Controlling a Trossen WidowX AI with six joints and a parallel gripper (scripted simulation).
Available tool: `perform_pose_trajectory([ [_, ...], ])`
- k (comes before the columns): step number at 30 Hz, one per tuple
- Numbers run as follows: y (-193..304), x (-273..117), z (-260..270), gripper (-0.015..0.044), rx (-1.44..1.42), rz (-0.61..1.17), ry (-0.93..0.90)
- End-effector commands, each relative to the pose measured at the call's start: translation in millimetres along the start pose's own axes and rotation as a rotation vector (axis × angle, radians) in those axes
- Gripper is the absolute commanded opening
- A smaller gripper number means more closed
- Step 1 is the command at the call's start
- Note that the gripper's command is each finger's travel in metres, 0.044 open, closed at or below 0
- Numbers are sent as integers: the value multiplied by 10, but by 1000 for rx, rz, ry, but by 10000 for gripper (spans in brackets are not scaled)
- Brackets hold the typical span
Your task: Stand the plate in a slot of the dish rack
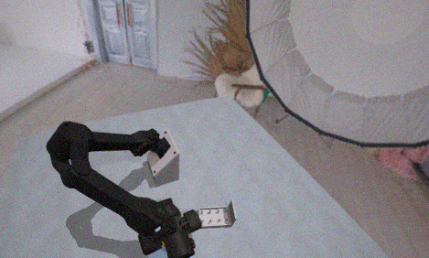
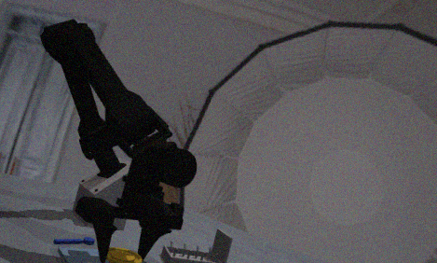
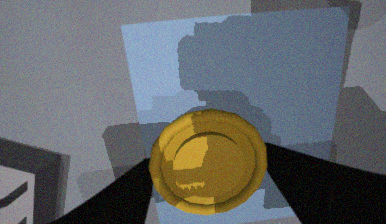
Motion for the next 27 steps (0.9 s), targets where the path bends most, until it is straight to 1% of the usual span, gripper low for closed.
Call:
perform_pose_trajectory([
  [1, -63, -152, 1, 154, 5, -12, -1],
  [7, -138, -492, 14, 0, 8, -23, -10],
  [16, -185, -1013, 44, 0, 16, -35, -13],
  [27, -211, -1488, 64, 0, 8, -16, -10],
])
Point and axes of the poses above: the point midway between the two fingers, 35 mm back from their tips, its own x axis out along the fingers, its own z axis across the jaws, y = z × x, the point moved 5 cm from there along -x, back along the fingers, and after that the axes turned 15 degrees about -x, right-handed, at the moved point
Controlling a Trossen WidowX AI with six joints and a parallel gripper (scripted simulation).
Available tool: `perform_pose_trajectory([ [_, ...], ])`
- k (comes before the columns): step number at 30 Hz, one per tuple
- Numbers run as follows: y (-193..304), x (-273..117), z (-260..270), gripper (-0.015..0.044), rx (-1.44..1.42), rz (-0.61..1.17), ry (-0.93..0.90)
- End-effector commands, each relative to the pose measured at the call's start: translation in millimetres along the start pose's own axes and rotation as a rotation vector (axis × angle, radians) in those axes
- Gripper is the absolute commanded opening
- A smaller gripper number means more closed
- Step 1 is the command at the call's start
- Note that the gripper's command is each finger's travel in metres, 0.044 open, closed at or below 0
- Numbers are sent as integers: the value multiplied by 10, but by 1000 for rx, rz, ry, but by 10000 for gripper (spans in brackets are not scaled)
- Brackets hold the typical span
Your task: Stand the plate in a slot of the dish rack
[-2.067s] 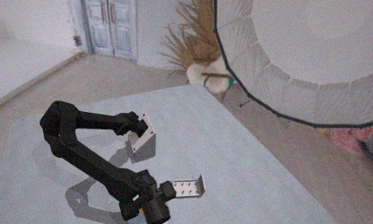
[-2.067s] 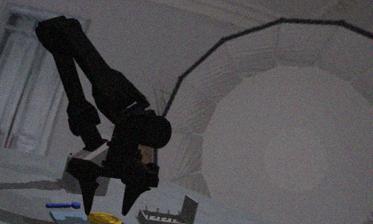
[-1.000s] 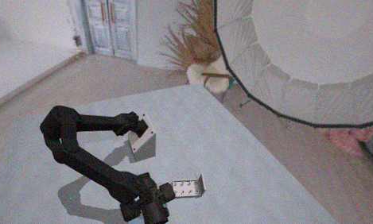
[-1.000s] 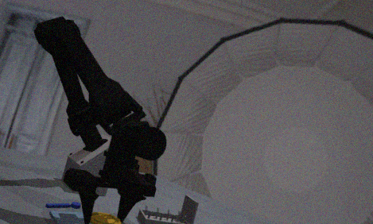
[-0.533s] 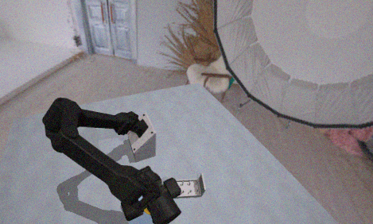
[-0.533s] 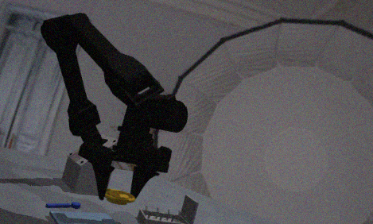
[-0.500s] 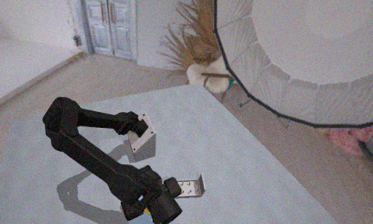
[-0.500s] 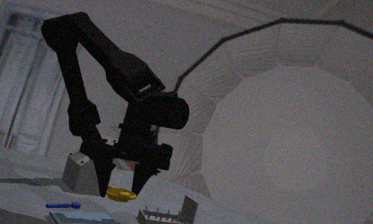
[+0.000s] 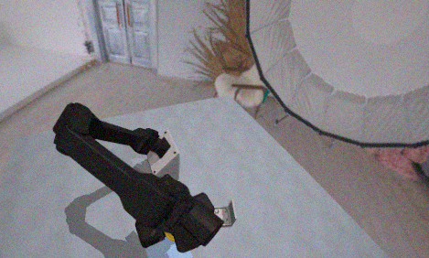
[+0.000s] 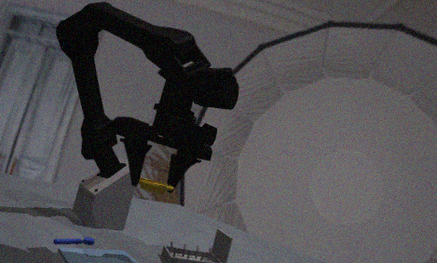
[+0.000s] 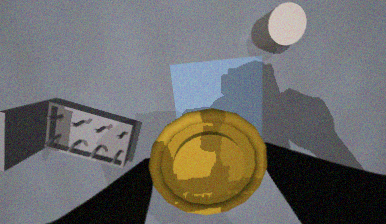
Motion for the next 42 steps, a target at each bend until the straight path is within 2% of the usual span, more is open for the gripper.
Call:
perform_pose_trajectory([
  [1, -12, -149, 10, 0, 2, 6, 0],
  [9, -15, -318, 20, 0, -23, 13, 5],
  [42, 67, -331, 430, 0, -1157, 3, 0],
])
Point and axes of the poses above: the point midway between the two fingers, 35 mm back from their tips, its own x axis out along the fingers, its own z axis across the jaws, y = z × x, the point moved 5 cm from there along -x, back along the fingers, and after that the axes turned 15 degrees about -x, right-handed, at the moved point
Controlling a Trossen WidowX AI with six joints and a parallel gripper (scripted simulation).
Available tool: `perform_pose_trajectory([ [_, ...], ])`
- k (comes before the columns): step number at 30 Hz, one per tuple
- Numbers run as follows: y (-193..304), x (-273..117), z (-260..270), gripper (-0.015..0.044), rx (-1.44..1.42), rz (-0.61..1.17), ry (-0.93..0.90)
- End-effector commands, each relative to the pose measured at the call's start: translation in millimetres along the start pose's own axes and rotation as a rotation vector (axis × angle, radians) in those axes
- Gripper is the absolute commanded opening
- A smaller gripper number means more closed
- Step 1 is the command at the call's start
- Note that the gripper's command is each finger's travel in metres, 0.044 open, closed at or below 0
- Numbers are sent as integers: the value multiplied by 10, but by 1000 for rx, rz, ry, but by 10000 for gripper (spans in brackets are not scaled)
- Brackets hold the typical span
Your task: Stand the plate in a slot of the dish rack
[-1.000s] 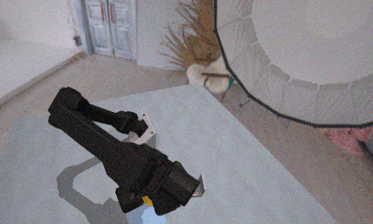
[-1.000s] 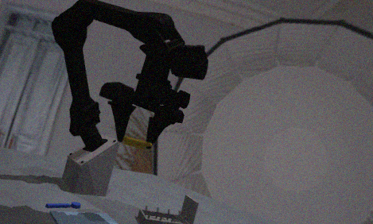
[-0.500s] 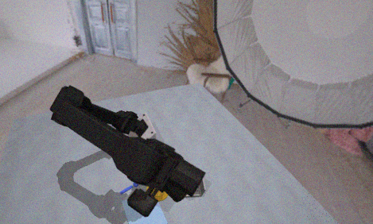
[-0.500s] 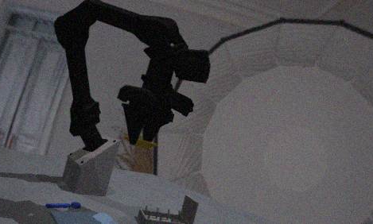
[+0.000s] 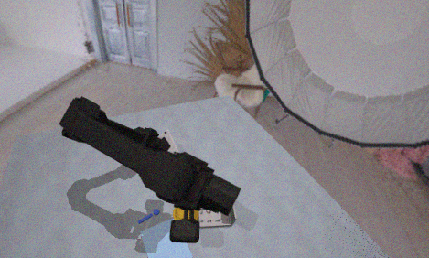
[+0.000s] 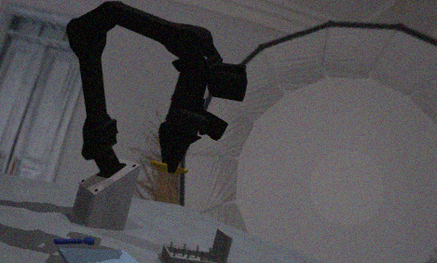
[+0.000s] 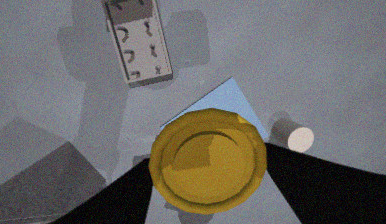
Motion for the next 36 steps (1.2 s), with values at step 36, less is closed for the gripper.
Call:
perform_pose_trajectory([
  [36, -322, 21, 367, 0, -1334, 3, 2],
])
Point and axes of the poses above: the point midway between the two fingers, 35 mm back from their tips, its own x axis out along the fingers, its own z axis across the jaws, y = z × x, the point moved 5 cm from there along -x, back along the fingers, and after that the axes turned 15 degrees about -x, right-handed, at the moved point
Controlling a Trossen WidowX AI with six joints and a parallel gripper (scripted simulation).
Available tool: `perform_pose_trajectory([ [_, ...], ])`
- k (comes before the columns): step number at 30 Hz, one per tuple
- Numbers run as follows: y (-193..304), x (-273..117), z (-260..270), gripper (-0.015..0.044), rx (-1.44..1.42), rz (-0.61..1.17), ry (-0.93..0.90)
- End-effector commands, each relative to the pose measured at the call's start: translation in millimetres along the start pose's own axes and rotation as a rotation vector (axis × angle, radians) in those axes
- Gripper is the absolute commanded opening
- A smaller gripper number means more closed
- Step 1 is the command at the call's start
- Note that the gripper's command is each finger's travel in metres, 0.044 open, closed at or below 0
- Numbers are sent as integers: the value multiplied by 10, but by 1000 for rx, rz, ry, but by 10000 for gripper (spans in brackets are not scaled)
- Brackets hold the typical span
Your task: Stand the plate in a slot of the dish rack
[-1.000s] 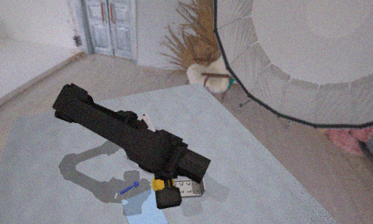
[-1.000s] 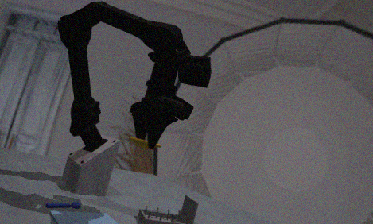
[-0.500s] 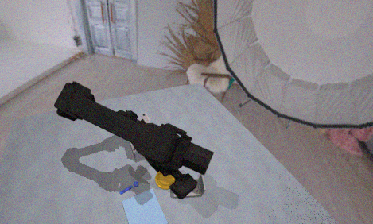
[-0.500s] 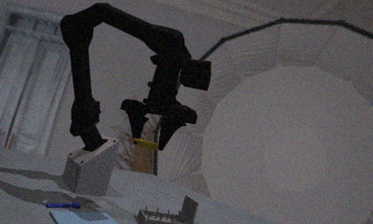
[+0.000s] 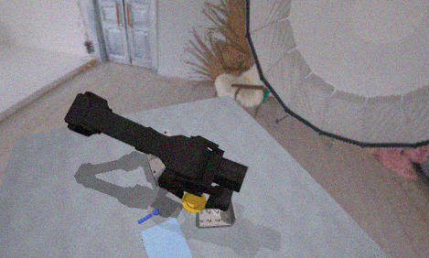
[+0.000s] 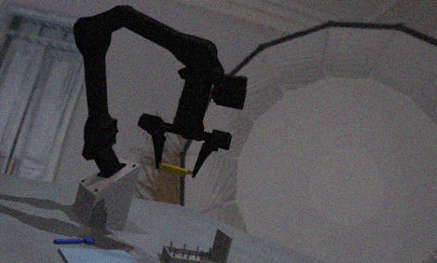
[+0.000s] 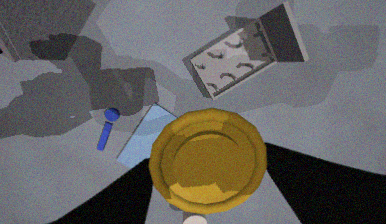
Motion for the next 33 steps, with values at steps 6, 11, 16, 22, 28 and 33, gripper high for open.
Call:
perform_pose_trajectory([
  [6, -115, 20, -36, 0, -303, -3, -4],
  [11, -154, 22, -46, 0, -422, -2, -4],
  [16, -153, 50, -44, 0, -413, -17, 2],
  [22, -150, 285, -27, 0, -333, -144, 64],
  [28, -160, 513, 1, 0, -225, -264, 126],
  [33, -178, 692, 29, 0, -124, -359, 176],
])
Point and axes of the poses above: the point midway between the two fingers, 35 mm back from their tips, its own x axis out along the fingers, its own z axis across the jaws, y = z × x, the point moved 5 cm from there along -x, back along the fingers, and after that the axes turned 15 degrees about -x, right-handed, at the moved point
